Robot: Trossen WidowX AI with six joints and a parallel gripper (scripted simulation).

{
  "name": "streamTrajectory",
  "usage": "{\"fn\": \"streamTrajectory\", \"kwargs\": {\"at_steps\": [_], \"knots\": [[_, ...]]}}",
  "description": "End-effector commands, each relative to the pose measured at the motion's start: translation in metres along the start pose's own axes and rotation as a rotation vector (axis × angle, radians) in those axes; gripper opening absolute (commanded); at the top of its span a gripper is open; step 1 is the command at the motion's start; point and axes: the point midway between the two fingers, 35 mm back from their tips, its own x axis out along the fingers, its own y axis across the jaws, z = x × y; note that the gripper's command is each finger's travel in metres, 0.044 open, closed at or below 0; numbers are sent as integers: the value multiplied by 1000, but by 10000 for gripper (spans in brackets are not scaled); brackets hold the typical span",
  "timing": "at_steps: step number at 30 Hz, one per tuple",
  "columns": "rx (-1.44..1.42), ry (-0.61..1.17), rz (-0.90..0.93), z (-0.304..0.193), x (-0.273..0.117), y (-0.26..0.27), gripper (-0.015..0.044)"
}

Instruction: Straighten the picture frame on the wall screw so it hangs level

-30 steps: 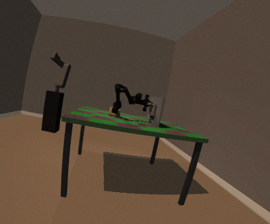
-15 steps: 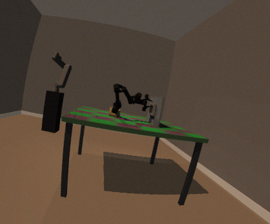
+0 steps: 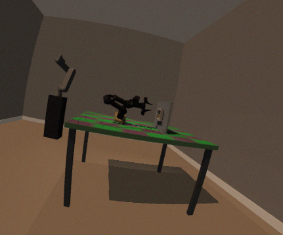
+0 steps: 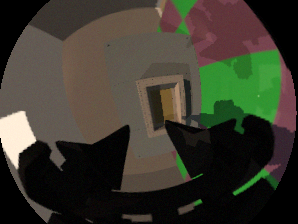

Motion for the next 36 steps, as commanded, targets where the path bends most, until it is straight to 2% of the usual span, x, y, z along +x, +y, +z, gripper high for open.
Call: {"fn": "streamTrajectory", "kwargs": {"at_steps": [1, 8, 36], "knots": [[8, 0, 0, 0, 0, 2, 260], [269, 7, -13, 6, -18, 53, 260], [276, 7, -14, 7, -19, 54, 260]]}}
